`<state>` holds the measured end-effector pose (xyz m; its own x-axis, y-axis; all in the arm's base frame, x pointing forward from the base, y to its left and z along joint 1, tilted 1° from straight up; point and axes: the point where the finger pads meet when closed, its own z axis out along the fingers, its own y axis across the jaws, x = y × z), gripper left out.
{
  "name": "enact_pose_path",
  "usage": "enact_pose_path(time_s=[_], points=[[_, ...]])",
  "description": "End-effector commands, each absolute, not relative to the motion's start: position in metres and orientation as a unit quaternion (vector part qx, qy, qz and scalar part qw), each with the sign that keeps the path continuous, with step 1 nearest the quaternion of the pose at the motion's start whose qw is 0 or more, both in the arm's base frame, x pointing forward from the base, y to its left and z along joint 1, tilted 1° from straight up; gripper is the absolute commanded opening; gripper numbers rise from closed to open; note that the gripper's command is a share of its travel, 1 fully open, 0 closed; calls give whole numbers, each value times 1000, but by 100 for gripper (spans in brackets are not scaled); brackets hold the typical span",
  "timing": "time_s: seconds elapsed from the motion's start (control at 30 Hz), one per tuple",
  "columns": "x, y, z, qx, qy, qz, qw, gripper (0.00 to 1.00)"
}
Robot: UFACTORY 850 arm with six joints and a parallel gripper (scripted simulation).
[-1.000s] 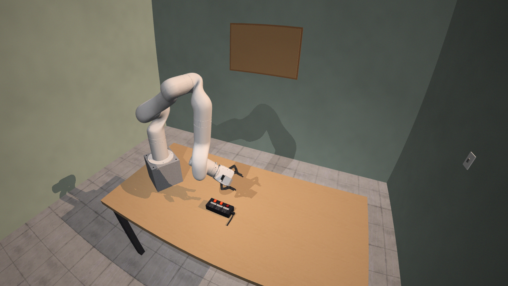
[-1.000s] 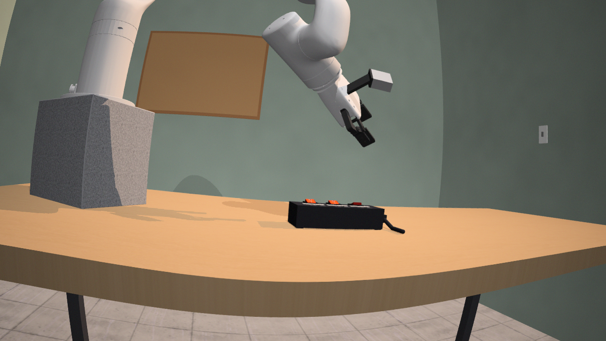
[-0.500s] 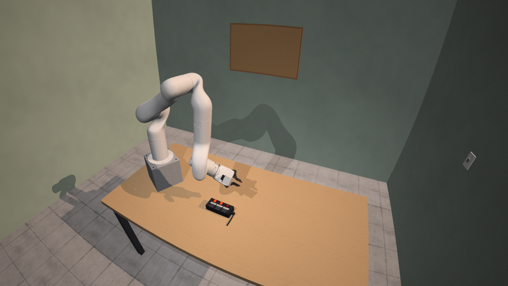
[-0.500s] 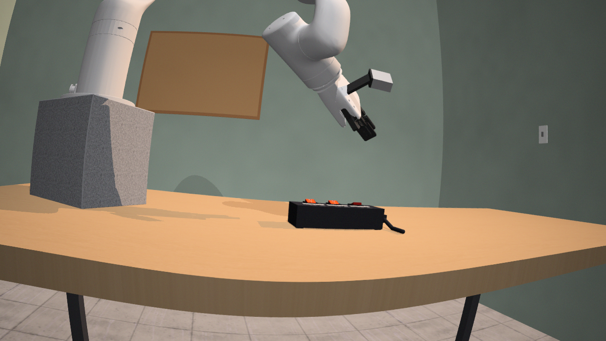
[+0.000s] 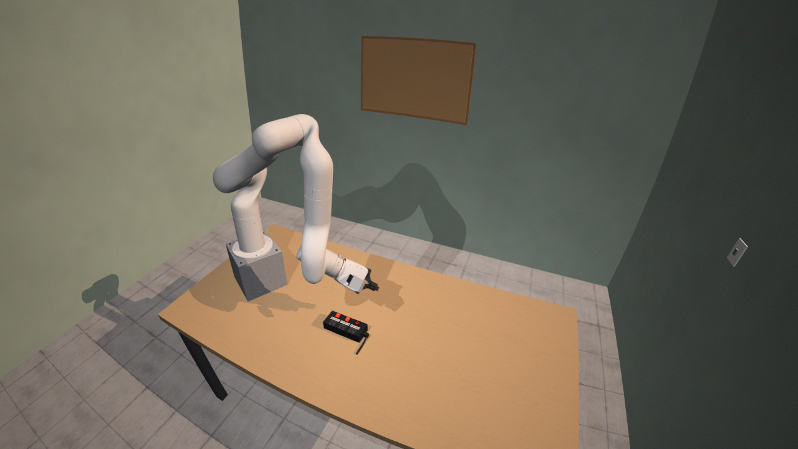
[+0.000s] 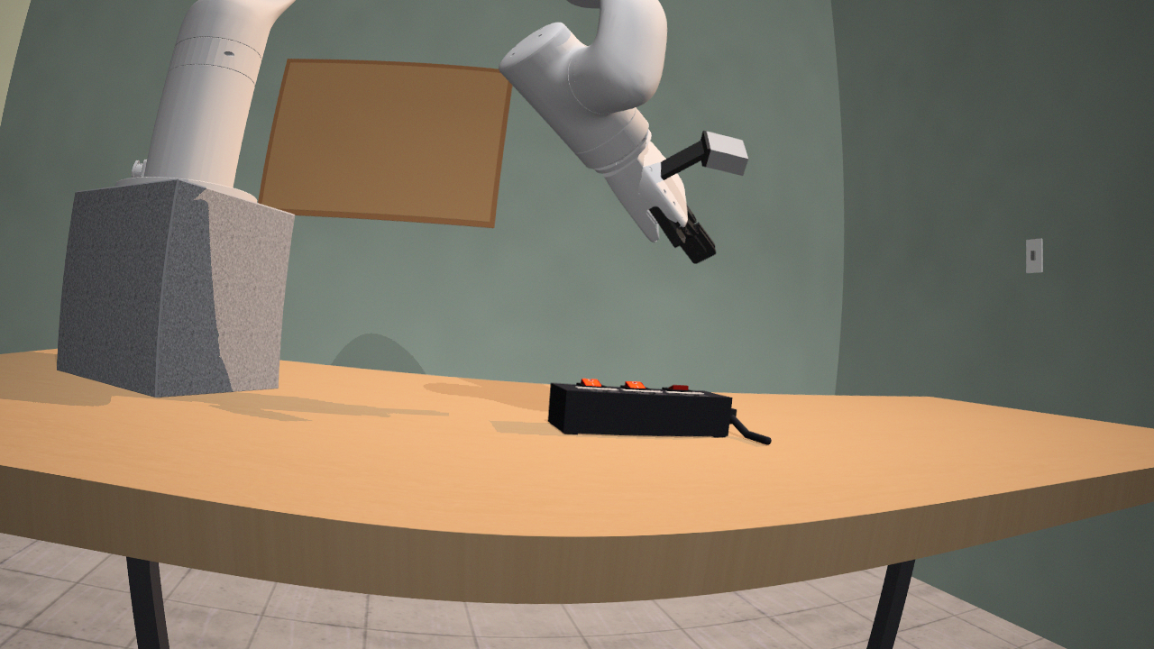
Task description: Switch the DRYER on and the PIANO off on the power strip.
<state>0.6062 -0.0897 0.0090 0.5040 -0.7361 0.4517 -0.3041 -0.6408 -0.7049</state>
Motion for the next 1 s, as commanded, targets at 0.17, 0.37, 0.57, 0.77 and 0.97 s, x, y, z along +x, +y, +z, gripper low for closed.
enact_pose_path(time_s=[0.17,0.37,0.57,0.77,0.97], points=[[608,-93,9,-821,319,-386,275,0],[610,-104,5,-823,327,-392,248,0],[612,-141,-8,-828,359,-401,158,0],[607,-165,-16,-828,385,-396,94,0],[595,-189,-24,-826,416,-379,25,0]])
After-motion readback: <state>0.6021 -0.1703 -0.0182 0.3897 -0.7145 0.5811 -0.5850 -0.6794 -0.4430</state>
